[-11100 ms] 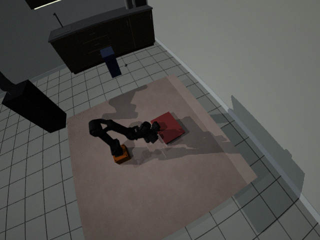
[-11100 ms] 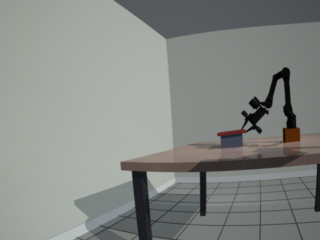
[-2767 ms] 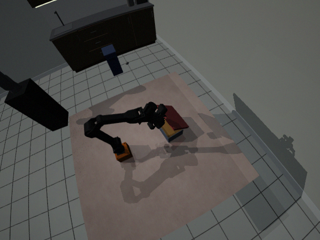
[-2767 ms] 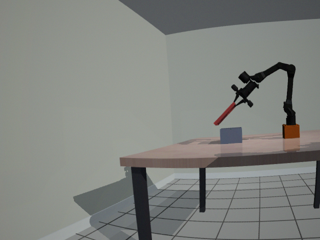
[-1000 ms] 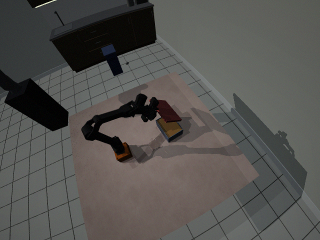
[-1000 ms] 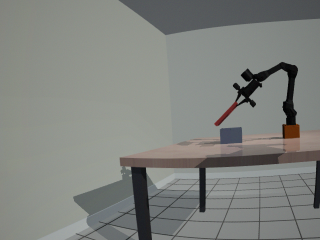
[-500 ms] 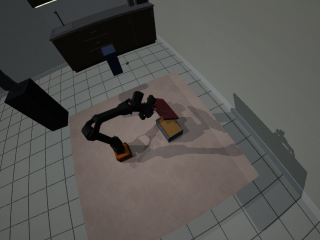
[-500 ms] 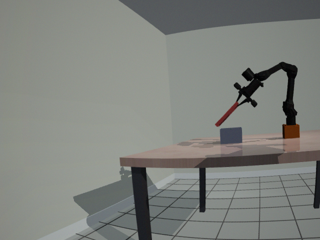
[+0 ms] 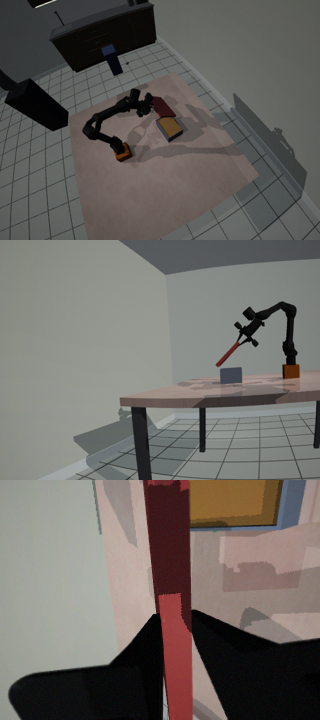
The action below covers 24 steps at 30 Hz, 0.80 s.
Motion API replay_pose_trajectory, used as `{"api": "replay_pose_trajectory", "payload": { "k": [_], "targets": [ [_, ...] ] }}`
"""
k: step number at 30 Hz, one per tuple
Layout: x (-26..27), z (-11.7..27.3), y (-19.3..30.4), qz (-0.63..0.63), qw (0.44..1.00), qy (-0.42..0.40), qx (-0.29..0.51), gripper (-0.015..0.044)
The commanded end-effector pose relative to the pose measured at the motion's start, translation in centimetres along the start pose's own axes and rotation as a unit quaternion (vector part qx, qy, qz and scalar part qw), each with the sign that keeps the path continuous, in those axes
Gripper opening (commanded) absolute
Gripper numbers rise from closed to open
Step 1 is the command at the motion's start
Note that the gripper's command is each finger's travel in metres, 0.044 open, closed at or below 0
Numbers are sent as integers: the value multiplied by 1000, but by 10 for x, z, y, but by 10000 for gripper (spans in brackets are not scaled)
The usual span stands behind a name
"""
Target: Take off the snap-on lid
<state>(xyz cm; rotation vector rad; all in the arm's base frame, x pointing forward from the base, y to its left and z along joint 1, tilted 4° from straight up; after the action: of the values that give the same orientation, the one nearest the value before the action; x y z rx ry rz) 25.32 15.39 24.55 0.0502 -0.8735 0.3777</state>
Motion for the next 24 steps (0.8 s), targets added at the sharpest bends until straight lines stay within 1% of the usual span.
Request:
{"api": "replay_pose_trajectory", "payload": {
  "k": [1,24],
  "targets": [
    [7,4,8,-5,1000,-10,-2,0],
    [14,9,53,-7,1000,-10,0,0]
  ]
}}
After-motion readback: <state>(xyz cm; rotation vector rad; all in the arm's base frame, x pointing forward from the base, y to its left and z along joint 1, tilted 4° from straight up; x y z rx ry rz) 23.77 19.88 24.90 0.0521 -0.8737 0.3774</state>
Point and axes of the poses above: the point midway between the two fingers, 35 mm back from their tips, its own z axis back along the fingers, its own x axis across the jaws, y = z × x, the point moved 10 cm from there along z, back along the fingers, and after that the axes turned 13 degrees about z, right-handed, at the moved point
